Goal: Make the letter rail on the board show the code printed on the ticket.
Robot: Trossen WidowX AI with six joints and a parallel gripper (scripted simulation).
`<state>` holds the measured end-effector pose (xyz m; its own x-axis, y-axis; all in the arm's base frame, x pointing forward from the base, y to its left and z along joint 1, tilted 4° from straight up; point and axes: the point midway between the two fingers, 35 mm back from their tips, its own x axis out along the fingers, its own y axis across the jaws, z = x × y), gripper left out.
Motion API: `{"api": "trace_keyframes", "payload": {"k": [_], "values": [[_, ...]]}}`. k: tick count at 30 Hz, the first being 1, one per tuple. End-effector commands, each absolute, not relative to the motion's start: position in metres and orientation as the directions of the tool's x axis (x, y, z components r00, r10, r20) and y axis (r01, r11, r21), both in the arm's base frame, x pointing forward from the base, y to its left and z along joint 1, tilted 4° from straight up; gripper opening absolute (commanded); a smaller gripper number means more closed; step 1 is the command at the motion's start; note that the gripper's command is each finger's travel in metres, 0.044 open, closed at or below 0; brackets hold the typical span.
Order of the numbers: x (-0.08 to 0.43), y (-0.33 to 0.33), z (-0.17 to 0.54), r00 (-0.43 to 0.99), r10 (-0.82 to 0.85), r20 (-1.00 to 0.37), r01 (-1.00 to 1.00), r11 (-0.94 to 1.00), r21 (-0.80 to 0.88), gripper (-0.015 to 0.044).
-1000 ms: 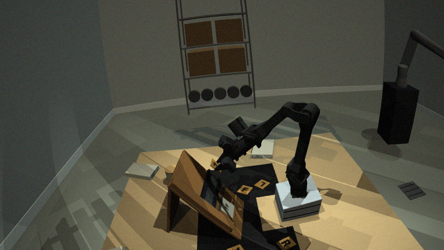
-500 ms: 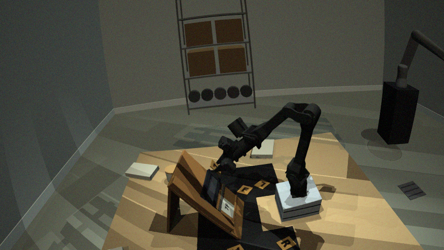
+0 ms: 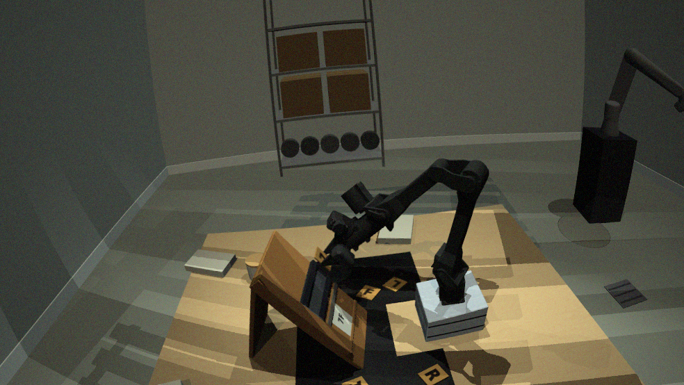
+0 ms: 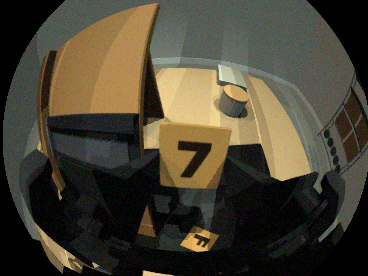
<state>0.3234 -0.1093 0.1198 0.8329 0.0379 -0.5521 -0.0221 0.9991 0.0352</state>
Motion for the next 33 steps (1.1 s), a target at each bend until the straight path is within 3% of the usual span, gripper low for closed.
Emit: {"api": "trace_keyframes", "payload": {"k": [1, 33], "values": [[0.324, -0.108, 0.122, 0.837, 0.031, -0.546, -0.017, 0.999, 0.031, 0.0], [0.324, -0.092, 0.123, 0.838, 0.032, -0.546, -0.017, 0.999, 0.032, 0.0]]}}
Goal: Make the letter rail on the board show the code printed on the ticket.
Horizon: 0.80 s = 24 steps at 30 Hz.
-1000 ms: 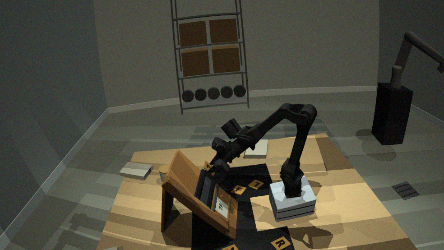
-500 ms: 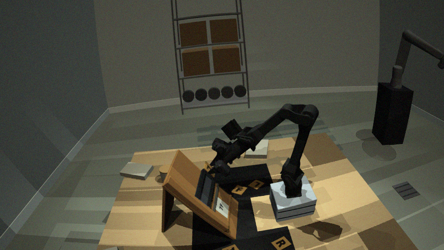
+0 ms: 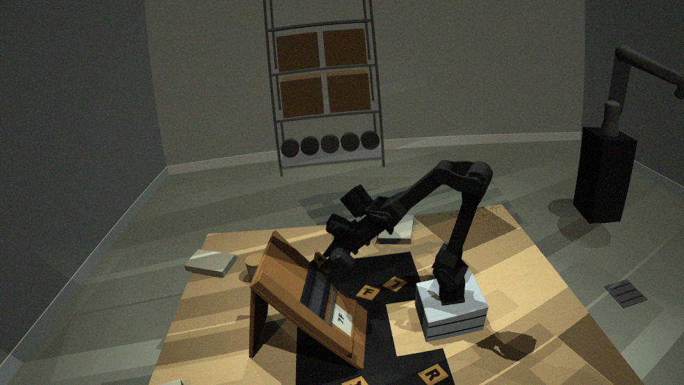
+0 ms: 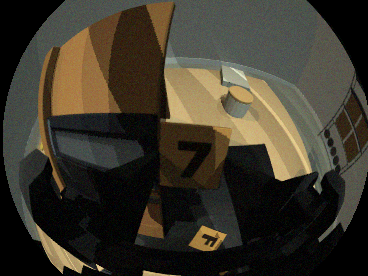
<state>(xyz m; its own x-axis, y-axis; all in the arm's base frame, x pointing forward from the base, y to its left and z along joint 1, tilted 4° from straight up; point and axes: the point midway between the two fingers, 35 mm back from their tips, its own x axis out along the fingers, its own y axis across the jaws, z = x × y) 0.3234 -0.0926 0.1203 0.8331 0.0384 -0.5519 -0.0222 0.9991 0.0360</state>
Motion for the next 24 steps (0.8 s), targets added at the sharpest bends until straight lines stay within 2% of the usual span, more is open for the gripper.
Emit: {"api": "trace_keyframes", "payload": {"k": [1, 24], "values": [[0.324, -0.092, 0.123, 0.838, 0.032, -0.545, -0.017, 0.999, 0.032, 0.0], [0.324, -0.08, 0.123, 0.838, 0.033, -0.545, -0.017, 0.999, 0.034, 0.0]]}}
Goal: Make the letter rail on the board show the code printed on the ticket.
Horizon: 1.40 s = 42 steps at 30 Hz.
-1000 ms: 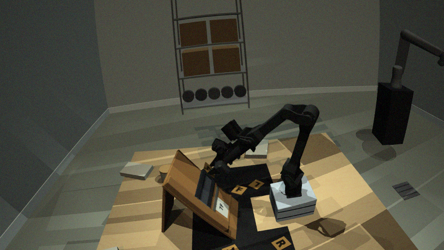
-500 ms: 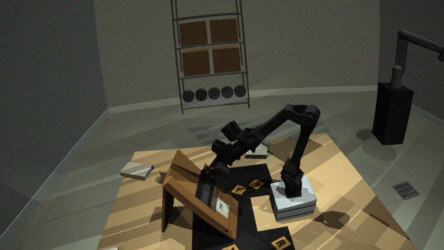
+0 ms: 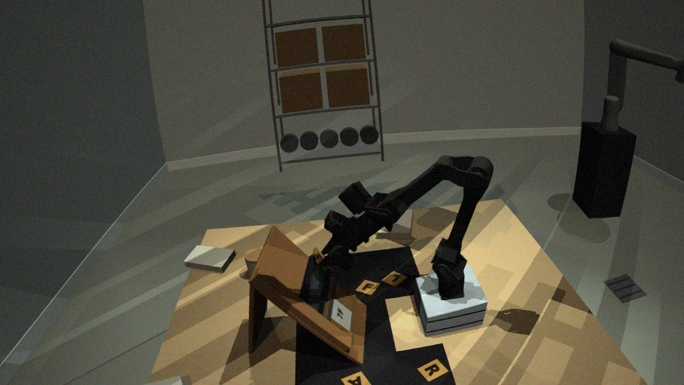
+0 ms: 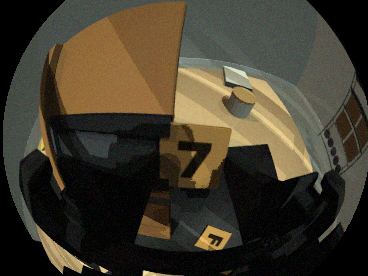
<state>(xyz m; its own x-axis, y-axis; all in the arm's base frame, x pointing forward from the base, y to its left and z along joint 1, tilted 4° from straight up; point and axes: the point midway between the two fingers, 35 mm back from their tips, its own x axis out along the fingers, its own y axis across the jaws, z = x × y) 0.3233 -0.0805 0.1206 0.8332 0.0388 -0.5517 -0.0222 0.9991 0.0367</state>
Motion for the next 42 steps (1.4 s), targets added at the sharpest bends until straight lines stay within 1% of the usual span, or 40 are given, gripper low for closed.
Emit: {"api": "trace_keyframes", "payload": {"k": [1, 42], "values": [[0.324, -0.08, 0.123, 0.838, 0.033, -0.545, -0.017, 0.999, 0.034, 0.0], [0.323, -0.059, 0.123, 0.838, 0.034, -0.545, -0.017, 0.999, 0.036, 0.0]]}}
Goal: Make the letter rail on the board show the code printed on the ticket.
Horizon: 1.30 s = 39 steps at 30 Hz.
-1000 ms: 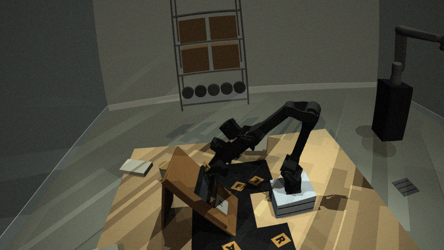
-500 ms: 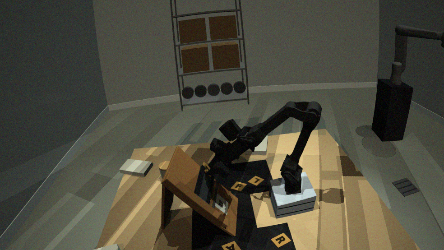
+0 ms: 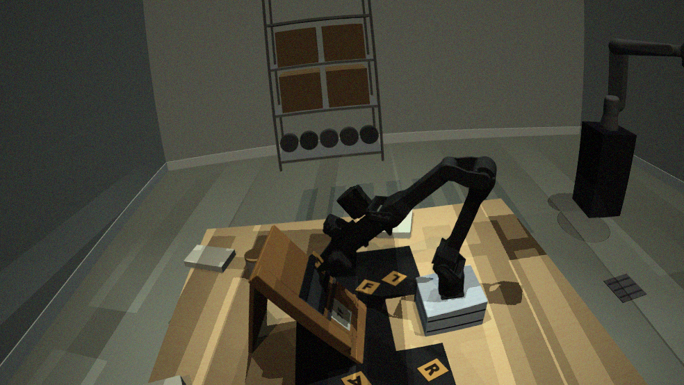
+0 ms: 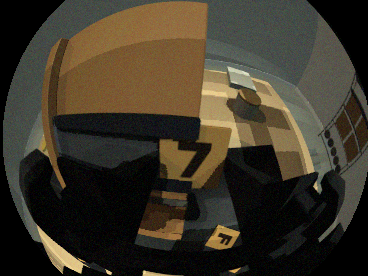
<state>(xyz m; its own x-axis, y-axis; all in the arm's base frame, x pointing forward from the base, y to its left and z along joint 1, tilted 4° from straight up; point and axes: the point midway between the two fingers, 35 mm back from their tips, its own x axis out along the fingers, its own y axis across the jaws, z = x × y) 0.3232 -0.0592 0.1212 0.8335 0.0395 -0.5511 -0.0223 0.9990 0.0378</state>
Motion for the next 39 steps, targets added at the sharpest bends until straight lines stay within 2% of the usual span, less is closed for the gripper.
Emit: {"api": "trace_keyframes", "payload": {"k": [1, 39], "values": [[0.323, -0.058, 0.123, 0.838, 0.034, -0.545, -0.017, 0.999, 0.036, 0.0], [0.323, -0.041, 0.122, 0.838, 0.035, -0.545, -0.017, 0.999, 0.038, 0.0]]}}
